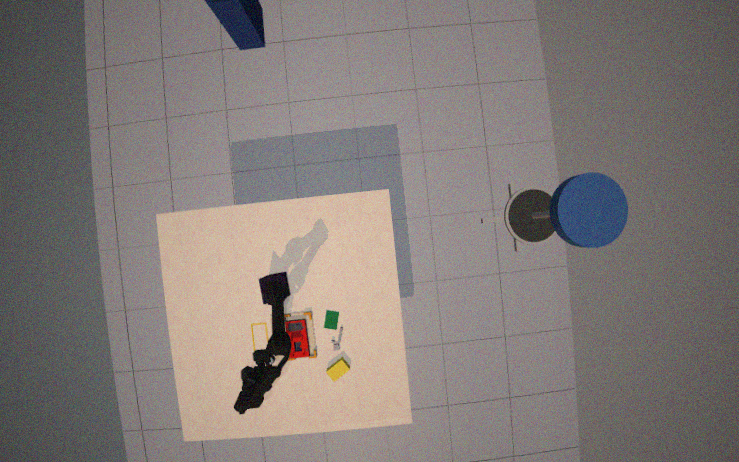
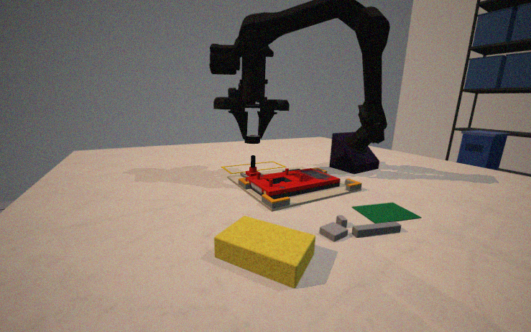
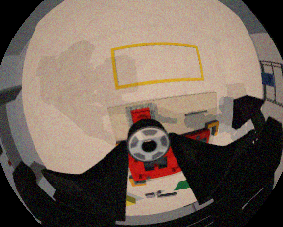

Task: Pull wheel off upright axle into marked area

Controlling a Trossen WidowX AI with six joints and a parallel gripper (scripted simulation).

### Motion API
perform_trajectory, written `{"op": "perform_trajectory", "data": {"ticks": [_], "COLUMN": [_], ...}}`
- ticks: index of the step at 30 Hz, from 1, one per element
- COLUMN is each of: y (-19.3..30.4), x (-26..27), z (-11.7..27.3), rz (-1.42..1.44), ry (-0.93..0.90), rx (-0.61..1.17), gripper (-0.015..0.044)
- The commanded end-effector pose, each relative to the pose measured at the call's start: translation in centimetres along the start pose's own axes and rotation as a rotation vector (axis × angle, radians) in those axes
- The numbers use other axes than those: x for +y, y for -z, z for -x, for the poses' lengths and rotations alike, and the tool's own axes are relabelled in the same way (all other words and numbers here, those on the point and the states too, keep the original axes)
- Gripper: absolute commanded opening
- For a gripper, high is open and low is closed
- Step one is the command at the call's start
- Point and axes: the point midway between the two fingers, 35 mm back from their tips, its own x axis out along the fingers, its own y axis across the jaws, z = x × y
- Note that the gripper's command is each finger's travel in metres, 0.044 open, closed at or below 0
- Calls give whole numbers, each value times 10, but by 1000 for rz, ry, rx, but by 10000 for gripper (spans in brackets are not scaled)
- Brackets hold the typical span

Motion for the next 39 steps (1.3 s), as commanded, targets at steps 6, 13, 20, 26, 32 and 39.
{"op": "perform_trajectory", "data": {"ticks": [6, 13, 20, 26, 32, 39], "y": [-53, -90, -97, -97, -98, -98], "x": [-26, -50, -56, -56, -54, -54], "z": [4, 7, 3, -12, -34, -78], "rz": [-10, -8, -7, -7, -7, -6], "ry": [3, 5, 6, 6, 5, 4], "rx": [-8, -7, -6, -5, -6, -4], "gripper": [0, 0, 0, 0, 0, 0]}}
